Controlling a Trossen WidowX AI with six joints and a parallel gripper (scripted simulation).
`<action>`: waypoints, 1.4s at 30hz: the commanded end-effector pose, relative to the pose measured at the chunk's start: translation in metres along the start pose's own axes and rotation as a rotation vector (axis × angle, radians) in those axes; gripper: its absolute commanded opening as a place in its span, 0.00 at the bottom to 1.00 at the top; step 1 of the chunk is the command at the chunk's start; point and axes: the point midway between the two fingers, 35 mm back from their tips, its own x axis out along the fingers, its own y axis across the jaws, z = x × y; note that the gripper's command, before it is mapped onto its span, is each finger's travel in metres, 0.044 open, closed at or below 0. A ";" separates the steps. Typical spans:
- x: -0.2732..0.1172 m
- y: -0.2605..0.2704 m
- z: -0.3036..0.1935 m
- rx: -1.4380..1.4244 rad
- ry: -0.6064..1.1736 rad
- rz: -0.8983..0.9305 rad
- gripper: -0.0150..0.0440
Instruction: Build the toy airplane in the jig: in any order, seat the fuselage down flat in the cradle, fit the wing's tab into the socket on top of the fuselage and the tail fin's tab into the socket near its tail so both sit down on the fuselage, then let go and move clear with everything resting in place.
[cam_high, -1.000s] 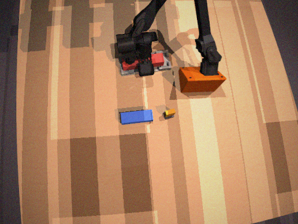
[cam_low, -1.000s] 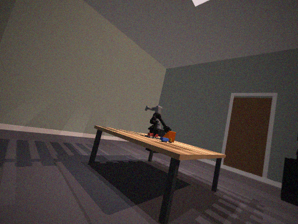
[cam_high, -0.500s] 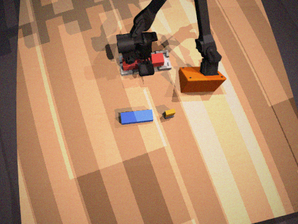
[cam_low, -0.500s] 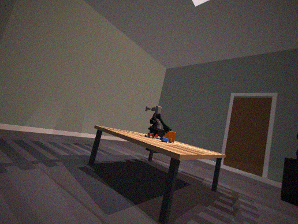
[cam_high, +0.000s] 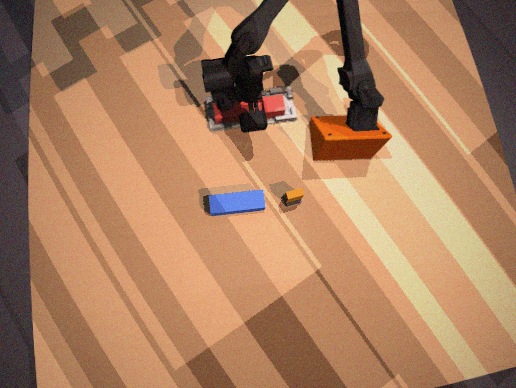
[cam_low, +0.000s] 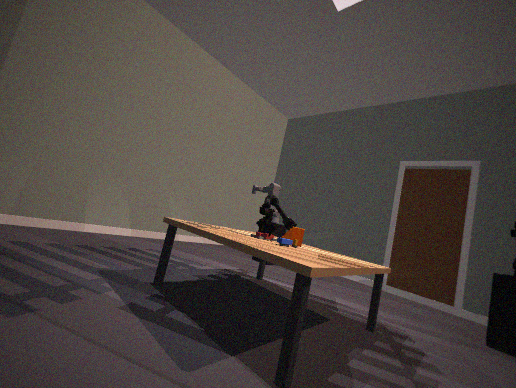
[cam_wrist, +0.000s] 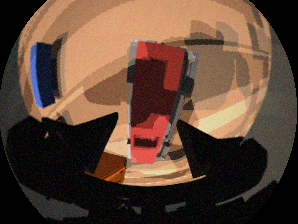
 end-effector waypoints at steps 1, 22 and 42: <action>0.000 0.000 0.000 0.003 -0.001 0.000 1.00; -0.109 0.045 0.030 0.031 -0.007 0.012 1.00; -0.098 0.242 0.063 0.038 -0.008 0.014 1.00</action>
